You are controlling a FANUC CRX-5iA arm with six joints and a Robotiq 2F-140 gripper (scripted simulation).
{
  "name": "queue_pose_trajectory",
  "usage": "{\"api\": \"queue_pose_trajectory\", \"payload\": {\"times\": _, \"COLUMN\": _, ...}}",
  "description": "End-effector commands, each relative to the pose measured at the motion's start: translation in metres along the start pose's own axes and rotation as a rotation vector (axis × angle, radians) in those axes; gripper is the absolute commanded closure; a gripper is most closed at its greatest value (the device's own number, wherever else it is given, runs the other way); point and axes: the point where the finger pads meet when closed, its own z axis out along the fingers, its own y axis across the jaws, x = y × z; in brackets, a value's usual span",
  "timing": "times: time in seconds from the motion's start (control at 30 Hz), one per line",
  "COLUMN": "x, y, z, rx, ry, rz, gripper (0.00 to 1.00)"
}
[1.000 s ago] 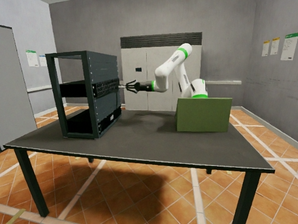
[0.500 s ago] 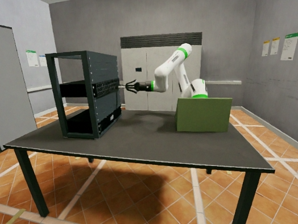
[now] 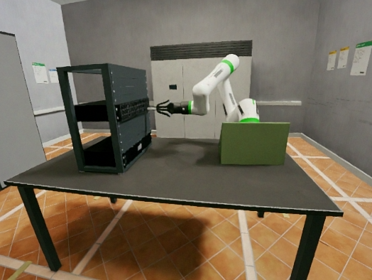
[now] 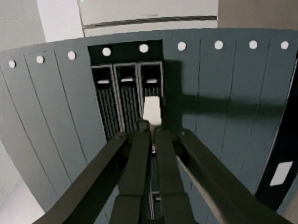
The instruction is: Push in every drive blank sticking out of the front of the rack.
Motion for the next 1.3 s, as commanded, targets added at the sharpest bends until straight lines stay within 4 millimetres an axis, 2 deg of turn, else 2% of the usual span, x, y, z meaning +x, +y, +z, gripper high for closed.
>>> {"api": "queue_pose_trajectory", "payload": {"times": 0.0, "x": -0.0001, "y": -0.001, "z": 0.0003, "rx": 0.002, "ry": 0.0, "rz": 0.0, "gripper": 0.9}}
{"api": "queue_pose_trajectory", "payload": {"times": 1.27, "x": -0.0001, "y": -0.001, "z": 0.0047, "rx": 0.002, "ry": 0.0, "rz": 0.0, "gripper": 0.9}}
